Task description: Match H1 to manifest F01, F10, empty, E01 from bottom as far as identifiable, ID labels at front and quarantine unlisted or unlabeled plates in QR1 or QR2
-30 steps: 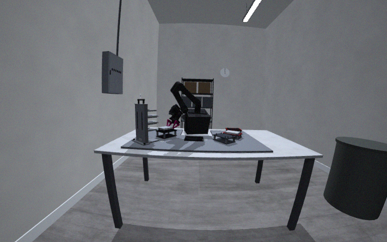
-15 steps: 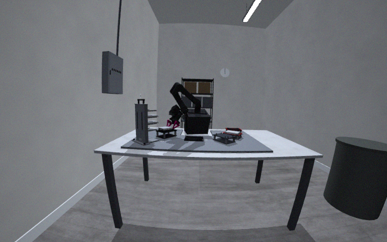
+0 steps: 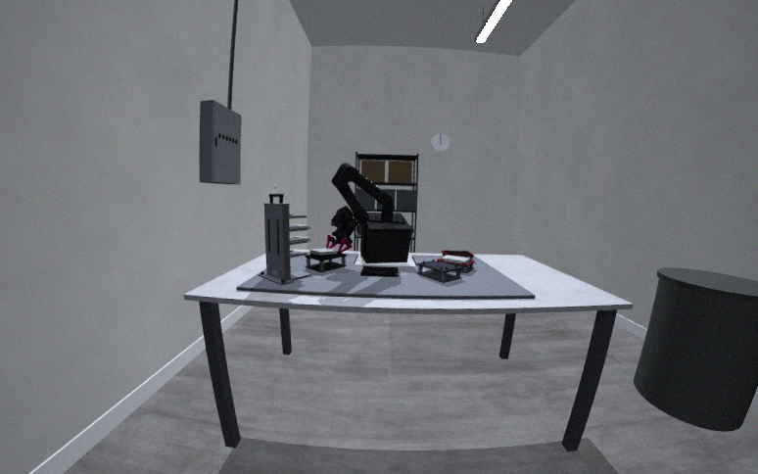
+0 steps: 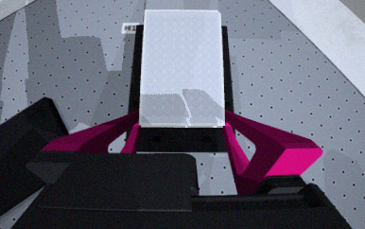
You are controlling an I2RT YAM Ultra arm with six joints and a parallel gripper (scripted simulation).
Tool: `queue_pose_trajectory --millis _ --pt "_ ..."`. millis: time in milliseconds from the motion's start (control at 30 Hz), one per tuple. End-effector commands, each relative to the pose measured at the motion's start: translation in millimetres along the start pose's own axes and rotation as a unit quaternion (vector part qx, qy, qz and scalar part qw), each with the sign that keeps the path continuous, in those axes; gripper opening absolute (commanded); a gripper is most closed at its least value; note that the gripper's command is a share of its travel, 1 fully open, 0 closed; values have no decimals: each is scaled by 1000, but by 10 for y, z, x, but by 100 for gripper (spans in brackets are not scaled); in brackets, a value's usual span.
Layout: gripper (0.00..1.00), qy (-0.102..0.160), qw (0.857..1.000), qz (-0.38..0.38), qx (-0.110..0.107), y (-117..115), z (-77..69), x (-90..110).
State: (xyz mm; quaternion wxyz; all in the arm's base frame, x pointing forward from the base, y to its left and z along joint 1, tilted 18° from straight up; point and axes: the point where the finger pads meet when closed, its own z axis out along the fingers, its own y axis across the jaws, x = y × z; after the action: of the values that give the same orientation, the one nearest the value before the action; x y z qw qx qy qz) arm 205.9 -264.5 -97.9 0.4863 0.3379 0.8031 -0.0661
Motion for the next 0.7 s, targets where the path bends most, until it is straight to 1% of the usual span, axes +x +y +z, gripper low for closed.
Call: queue_pose_trajectory --millis 0,300,333,667 --pt "86 6 1000 4 0 -1 -2 37" --pt "86 6 1000 4 0 -1 -1 37" --pt "93 6 1000 4 0 -1 -1 37" --pt "93 6 1000 4 0 -1 -1 37"
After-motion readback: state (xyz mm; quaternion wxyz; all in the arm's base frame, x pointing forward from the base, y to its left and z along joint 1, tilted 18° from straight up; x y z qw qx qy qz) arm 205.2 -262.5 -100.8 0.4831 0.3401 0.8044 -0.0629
